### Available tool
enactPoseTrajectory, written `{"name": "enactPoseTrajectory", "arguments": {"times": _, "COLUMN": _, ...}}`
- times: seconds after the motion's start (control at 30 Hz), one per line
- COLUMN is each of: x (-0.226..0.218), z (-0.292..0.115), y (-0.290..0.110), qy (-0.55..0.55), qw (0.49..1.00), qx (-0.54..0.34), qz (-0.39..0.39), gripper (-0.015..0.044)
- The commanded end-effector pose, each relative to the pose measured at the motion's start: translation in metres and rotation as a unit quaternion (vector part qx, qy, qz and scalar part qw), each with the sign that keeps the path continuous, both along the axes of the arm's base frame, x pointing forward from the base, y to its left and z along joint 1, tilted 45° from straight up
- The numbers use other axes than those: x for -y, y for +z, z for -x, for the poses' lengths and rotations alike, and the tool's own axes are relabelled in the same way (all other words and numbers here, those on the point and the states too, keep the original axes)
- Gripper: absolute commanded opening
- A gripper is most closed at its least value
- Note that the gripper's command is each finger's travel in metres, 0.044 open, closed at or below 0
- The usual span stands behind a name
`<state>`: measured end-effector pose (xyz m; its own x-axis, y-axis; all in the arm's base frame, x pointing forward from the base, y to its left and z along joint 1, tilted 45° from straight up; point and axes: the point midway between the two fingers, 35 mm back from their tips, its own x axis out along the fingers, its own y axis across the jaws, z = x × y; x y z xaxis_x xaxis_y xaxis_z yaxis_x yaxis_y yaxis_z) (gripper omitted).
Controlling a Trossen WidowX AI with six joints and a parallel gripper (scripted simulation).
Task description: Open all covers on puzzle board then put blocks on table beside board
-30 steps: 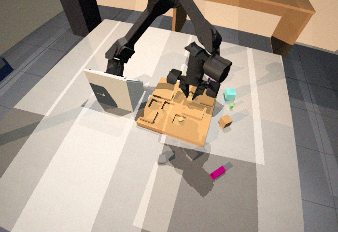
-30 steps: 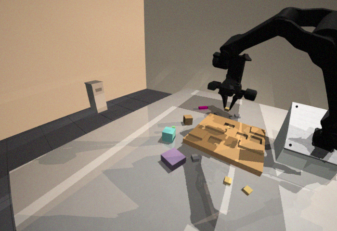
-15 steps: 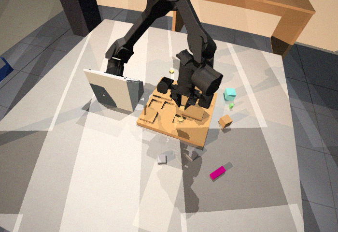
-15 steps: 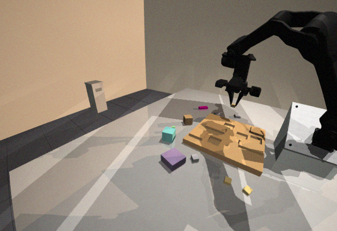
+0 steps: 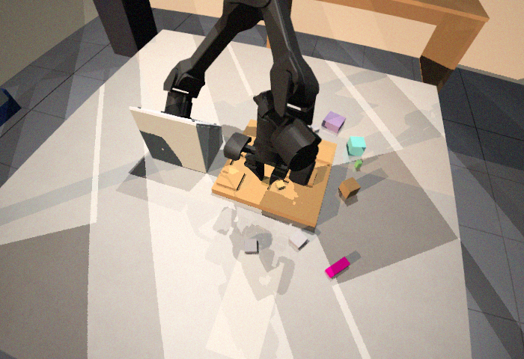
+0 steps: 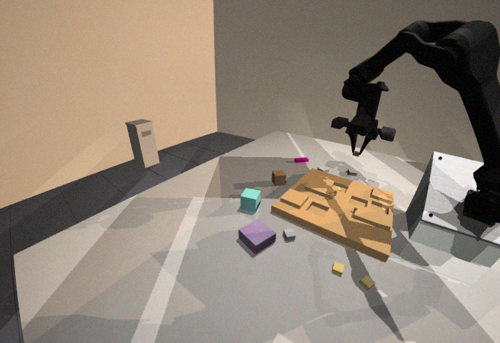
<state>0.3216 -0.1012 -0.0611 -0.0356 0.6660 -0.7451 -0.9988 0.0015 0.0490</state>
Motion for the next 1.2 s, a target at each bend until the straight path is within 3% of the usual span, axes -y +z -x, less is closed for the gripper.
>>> {"name": "enactPoseTrajectory", "arguments": {"times": 0.0, "x": 0.013, "z": 0.009, "y": -0.014, "qy": 0.003, "qw": 1.000, "qx": -0.001, "qz": 0.000, "gripper": 0.0080}}
{"name": "enactPoseTrajectory", "arguments": {"times": 0.73, "x": 0.057, "z": 0.060, "y": -0.069, "qy": 0.009, "qw": 1.000, "qx": 0.001, "qz": -0.018, "gripper": 0.0080}}
{"name": "enactPoseTrajectory", "arguments": {"times": 1.17, "x": 0.050, "z": 0.061, "y": -0.080, "qy": 0.009, "qw": 1.000, "qx": 0.001, "qz": -0.018, "gripper": 0.0080}}
